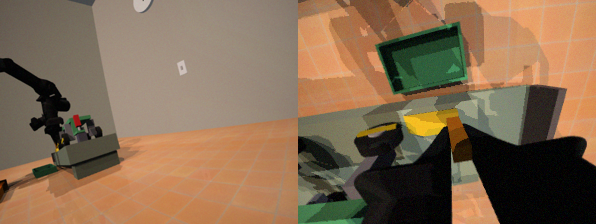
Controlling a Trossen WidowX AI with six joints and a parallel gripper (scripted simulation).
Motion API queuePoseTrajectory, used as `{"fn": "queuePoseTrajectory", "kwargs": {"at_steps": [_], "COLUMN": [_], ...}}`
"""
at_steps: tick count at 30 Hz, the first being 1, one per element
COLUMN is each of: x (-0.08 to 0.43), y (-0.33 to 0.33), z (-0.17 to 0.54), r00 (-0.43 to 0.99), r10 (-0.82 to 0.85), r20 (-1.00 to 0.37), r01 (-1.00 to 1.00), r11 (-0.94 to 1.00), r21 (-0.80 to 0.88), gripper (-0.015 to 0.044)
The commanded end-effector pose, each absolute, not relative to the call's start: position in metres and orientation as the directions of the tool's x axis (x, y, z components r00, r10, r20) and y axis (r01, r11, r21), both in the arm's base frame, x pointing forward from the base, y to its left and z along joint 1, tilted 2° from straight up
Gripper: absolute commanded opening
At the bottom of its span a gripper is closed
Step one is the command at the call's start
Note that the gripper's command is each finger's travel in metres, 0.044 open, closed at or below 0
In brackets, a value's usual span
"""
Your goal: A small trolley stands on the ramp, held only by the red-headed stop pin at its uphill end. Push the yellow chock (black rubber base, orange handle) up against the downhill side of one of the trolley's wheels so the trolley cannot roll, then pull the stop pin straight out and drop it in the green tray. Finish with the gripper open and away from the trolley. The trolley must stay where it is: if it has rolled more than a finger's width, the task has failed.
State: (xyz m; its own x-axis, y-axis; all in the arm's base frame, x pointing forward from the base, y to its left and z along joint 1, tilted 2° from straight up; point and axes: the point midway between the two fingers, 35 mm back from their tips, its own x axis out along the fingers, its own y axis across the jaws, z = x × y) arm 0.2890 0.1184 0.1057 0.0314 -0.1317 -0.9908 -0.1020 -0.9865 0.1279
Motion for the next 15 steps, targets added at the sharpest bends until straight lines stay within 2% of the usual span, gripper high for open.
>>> {"fn": "queuePoseTrajectory", "kwargs": {"at_steps": [1, 15], "x": [0.288, 0.287], "y": [0.113, 0.102], "z": [0.107, 0.108], "r00": [0.034, 0.034], "r10": [-0.135, -0.136], "r20": [-0.99, -0.99], "r01": [-0.104, -0.104], "r11": [-0.986, -0.986], "r21": [0.131, 0.132], "gripper": [0.0, 0.0]}}
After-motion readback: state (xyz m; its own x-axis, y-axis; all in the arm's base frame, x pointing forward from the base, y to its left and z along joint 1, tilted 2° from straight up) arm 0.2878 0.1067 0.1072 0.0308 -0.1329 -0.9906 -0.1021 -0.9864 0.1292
